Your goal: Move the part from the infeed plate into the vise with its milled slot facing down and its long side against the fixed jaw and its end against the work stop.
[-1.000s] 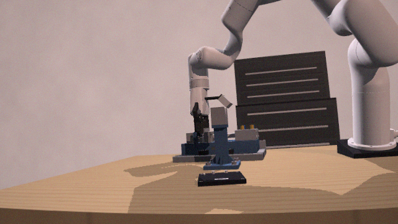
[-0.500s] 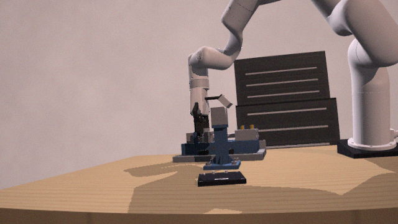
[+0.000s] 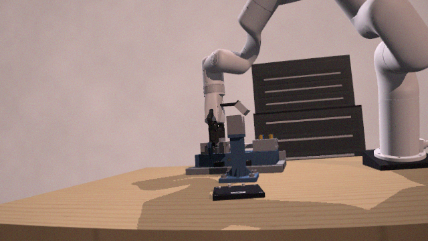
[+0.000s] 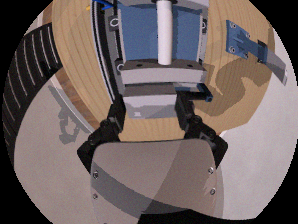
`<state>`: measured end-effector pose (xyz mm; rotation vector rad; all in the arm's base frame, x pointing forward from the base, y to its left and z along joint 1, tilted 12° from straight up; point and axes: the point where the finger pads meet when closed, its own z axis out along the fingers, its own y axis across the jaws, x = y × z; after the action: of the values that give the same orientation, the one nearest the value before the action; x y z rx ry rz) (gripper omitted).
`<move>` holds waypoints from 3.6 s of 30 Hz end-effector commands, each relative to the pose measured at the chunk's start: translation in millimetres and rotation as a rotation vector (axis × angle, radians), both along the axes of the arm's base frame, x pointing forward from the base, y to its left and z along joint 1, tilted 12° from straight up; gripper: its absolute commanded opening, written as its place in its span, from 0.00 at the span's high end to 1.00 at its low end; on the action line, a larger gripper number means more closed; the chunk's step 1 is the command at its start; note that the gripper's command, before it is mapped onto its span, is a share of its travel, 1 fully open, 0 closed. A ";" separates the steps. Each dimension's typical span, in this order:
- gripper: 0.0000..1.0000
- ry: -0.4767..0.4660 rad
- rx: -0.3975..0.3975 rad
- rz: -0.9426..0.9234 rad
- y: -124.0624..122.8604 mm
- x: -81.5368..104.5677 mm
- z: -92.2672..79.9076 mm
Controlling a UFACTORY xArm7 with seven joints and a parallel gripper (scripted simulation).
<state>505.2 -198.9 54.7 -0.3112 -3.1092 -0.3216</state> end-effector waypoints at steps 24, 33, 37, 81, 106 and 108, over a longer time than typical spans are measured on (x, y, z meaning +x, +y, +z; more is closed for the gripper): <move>0.19 -0.005 -0.003 -0.001 -13.6 -0.2 61.2; 0.19 -0.005 -0.003 -0.001 -16.0 -0.5 73.0; 0.19 -0.005 -0.003 -0.001 -16.1 -0.5 73.8; 1.00 -0.005 -0.003 -0.002 -55.8 -11.0 65.5; 1.00 -0.005 -0.003 -0.002 -59.0 -12.0 64.7; 1.00 -0.005 -0.003 -0.002 -59.0 -12.0 64.7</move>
<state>492.4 -256.5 117.3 -0.3123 -3.1096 -0.3221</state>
